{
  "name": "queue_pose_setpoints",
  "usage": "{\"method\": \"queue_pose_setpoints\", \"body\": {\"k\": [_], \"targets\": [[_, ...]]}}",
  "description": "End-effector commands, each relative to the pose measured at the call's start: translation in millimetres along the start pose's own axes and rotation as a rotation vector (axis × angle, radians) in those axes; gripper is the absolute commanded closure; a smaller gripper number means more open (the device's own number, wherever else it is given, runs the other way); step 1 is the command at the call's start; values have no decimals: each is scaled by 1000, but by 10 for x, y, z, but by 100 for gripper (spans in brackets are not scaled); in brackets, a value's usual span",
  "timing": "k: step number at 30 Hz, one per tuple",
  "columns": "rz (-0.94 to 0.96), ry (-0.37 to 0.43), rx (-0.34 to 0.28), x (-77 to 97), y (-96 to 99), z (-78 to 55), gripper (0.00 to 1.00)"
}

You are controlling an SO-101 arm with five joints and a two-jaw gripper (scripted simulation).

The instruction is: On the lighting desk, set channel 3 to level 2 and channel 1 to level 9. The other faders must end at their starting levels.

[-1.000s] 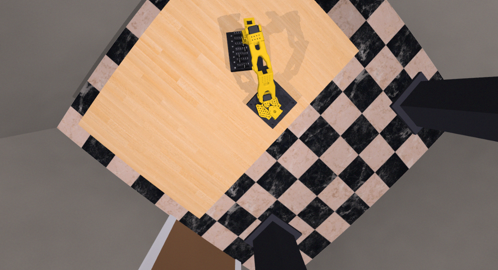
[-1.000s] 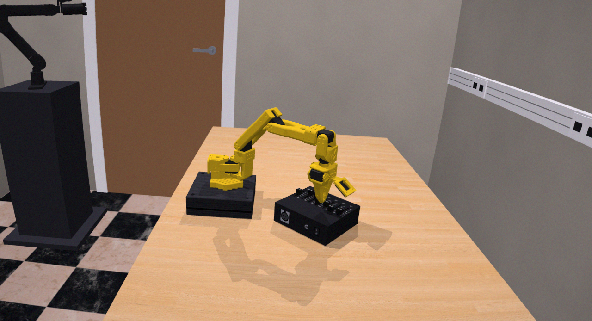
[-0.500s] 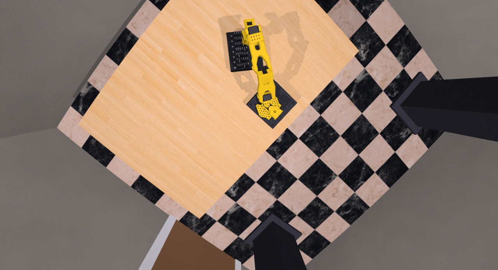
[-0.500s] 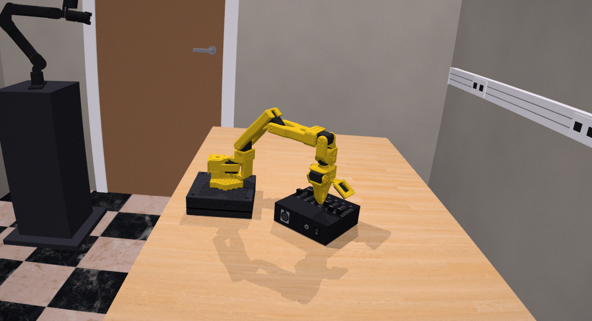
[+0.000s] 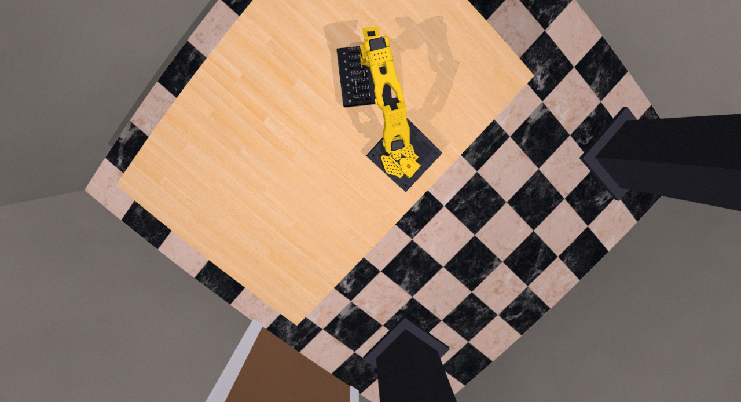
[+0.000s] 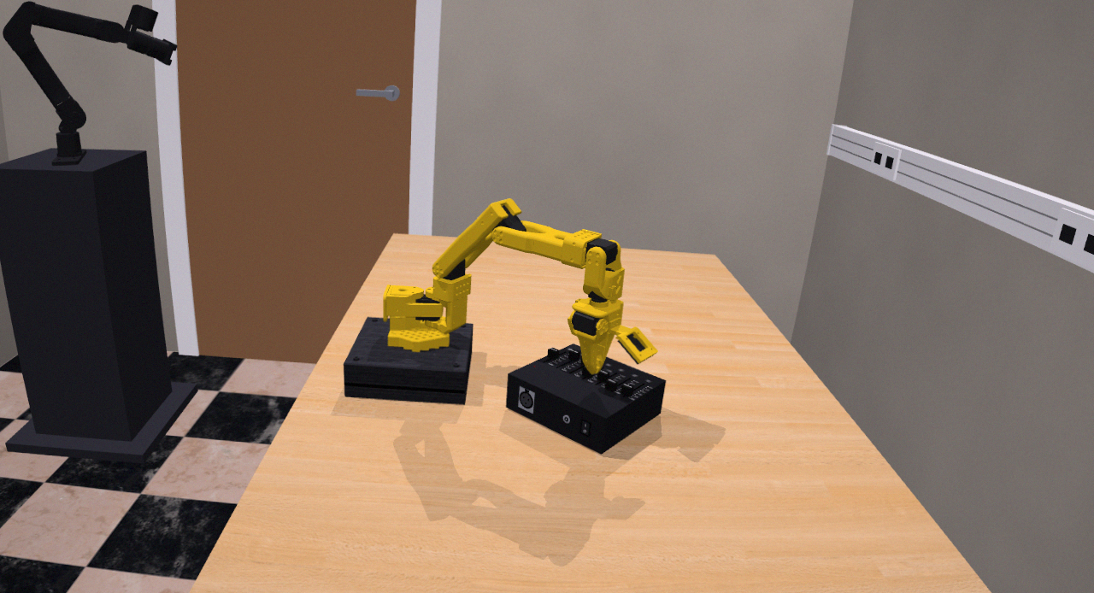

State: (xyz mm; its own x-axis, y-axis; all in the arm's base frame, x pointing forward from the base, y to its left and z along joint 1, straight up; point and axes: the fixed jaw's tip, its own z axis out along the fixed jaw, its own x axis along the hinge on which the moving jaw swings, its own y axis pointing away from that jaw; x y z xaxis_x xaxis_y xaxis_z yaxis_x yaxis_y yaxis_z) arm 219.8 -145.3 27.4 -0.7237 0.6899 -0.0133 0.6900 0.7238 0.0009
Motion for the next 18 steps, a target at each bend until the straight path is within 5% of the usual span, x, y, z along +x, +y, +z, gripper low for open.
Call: {"method": "queue_pose_setpoints", "body": {"k": [1, 18], "targets": [[-2, 14, 1, 13, -14, 17, 100], [-2, 14, 1, 12, -14, 116, 100]]}}
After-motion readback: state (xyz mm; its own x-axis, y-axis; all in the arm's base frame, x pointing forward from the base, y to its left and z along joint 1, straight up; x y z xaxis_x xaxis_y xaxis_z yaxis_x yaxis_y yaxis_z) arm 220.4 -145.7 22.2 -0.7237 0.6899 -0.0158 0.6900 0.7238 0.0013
